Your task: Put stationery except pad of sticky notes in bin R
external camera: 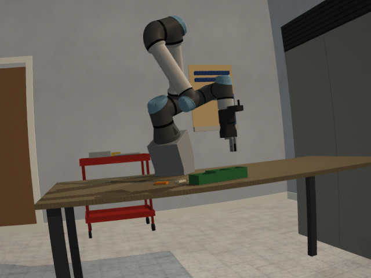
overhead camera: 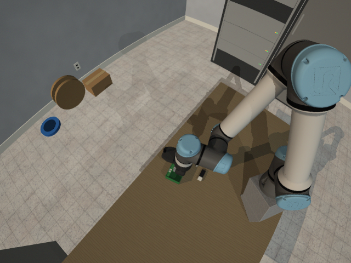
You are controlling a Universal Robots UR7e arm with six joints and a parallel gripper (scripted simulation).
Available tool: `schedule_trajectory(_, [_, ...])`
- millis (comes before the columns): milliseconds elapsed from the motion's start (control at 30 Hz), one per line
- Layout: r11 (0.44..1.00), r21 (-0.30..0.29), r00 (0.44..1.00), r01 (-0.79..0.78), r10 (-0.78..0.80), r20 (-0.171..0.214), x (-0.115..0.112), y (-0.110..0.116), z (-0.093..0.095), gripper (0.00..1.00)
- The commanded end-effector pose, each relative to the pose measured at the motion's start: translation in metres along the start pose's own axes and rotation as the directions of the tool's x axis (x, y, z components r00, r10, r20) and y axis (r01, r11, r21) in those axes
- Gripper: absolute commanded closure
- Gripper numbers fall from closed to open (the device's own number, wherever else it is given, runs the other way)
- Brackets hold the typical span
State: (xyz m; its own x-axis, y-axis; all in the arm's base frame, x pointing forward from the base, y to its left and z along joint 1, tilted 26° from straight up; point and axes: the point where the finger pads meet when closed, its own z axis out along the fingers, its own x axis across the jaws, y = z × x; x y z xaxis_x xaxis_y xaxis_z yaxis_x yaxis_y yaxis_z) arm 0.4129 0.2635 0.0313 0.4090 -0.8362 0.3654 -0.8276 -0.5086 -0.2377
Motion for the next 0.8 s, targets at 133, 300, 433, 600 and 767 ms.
schedule_trajectory(133, [1.0,-0.002,1.0,-0.001,0.001,0.0,0.0,-0.001,-0.075,0.69])
schedule_trajectory(300, [1.0,-0.002,1.0,-0.001,0.001,0.0,0.0,-0.001,-0.085,0.69])
schedule_trajectory(433, [1.0,-0.002,1.0,-0.001,0.001,0.0,0.0,-0.001,-0.085,0.69])
schedule_trajectory(600, [0.995,-0.002,0.995,-0.101,0.101,0.0,0.004,0.011,-0.074,0.25])
schedule_trajectory(767, [0.961,-0.003,0.961,-0.275,0.275,0.0,0.015,0.042,-0.047,0.25])
